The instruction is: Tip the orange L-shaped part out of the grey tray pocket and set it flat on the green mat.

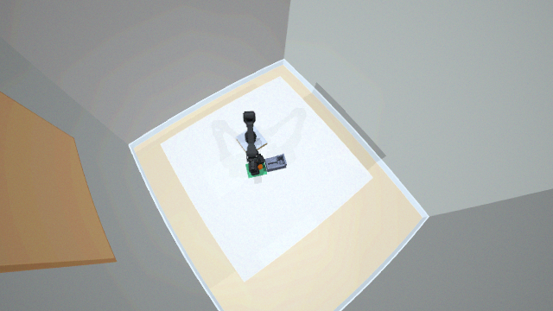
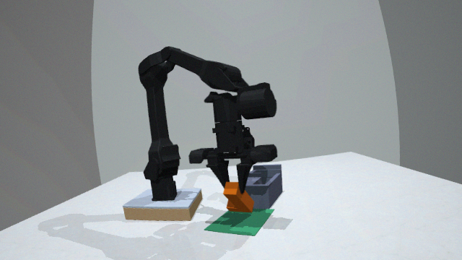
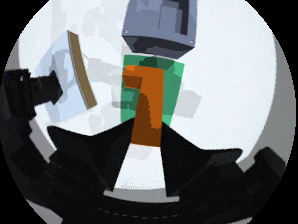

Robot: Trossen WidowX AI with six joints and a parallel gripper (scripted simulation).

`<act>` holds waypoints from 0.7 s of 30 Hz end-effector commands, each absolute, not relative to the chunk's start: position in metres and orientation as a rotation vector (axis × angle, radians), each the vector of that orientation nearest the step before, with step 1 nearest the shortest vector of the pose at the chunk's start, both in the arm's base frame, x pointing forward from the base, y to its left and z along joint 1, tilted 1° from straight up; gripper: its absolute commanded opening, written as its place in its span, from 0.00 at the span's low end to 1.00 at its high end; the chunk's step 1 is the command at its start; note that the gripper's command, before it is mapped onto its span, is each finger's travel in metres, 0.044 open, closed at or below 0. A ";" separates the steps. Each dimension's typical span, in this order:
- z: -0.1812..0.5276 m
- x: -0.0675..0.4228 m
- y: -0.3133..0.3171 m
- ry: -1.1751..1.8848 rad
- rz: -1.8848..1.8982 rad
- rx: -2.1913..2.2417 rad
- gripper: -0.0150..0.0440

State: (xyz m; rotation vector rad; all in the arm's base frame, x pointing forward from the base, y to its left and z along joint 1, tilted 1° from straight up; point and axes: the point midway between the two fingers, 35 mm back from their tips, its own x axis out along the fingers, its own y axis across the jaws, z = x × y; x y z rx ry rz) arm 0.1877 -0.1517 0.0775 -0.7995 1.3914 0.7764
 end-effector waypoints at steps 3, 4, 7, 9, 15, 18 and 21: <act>0.071 0.187 -0.151 1.391 0.778 -0.795 0.25; 0.071 0.187 -0.151 1.391 0.778 -0.795 0.25; 0.071 0.187 -0.151 1.391 0.778 -0.795 0.25; 0.071 0.187 -0.151 1.391 0.778 -0.795 0.25; 0.072 0.187 -0.151 1.393 0.781 -0.797 0.39; 0.072 0.187 -0.151 1.393 0.781 -0.797 0.52; 0.072 0.187 -0.151 1.393 0.781 -0.797 0.65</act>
